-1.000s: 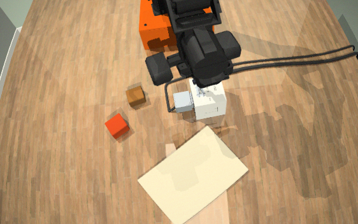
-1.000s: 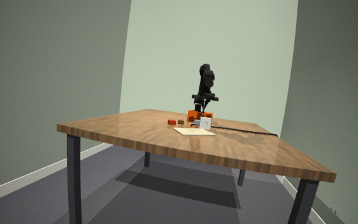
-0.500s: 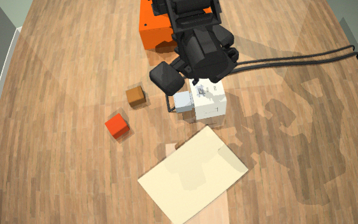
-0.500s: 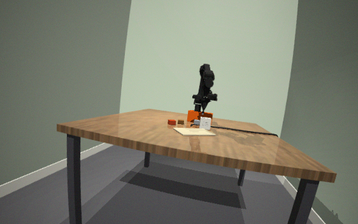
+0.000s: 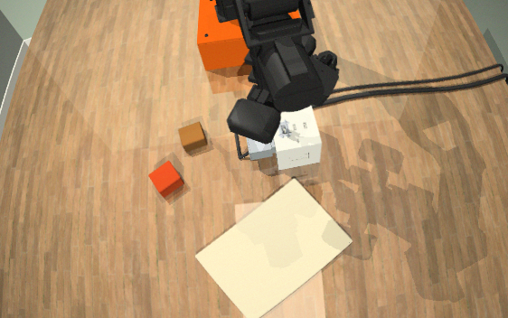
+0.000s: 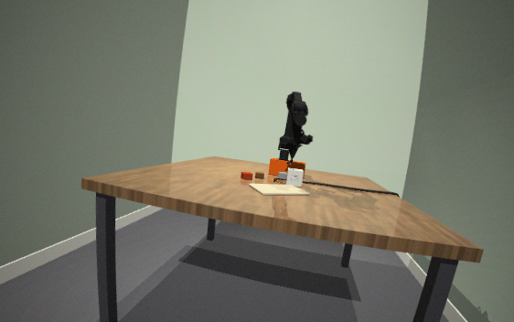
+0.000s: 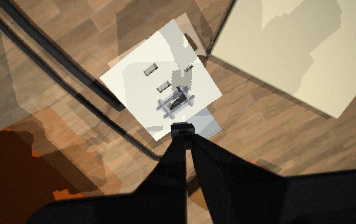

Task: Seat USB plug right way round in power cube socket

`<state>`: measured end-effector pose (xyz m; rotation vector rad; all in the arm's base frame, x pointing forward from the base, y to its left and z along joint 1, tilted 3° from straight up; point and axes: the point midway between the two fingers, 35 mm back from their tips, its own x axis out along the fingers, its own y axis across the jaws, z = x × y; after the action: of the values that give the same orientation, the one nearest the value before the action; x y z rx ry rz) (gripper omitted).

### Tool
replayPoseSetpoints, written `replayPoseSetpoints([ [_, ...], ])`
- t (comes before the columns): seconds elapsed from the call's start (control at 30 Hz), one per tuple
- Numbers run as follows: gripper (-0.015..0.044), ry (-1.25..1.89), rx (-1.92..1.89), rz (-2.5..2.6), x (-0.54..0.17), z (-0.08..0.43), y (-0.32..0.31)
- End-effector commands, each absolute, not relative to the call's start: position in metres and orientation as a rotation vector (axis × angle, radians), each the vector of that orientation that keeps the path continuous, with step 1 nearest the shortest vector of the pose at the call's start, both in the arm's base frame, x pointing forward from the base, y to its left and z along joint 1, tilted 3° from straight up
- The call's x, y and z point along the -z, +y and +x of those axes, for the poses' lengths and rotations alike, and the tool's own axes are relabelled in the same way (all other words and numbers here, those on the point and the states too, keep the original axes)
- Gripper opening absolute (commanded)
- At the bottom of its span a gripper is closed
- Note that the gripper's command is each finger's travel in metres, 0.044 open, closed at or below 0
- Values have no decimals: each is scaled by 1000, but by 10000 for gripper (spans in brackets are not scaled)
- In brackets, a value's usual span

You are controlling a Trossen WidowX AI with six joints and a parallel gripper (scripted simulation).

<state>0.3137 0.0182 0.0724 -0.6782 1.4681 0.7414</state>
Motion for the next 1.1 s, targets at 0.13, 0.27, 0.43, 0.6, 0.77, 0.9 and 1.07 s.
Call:
replayPoseSetpoints([
  [0.13, 0, 1398, -913, -846, -72, 314, 18],
  [0.27, 0, 1359, -993, -924, -72, 314, 18],
  [0.43, 0, 1306, -1092, -1022, -72, 314, 18],
  [0.6, 0, 1256, -1177, -1105, -72, 314, 18],
  [0.77, 0, 1254, -1180, -1109, -72, 314, 18],
  [0.9, 0, 1254, -1180, -1109, -72, 314, 18],
  [1.07, 0, 1257, -1174, -1102, -72, 314, 18],
])
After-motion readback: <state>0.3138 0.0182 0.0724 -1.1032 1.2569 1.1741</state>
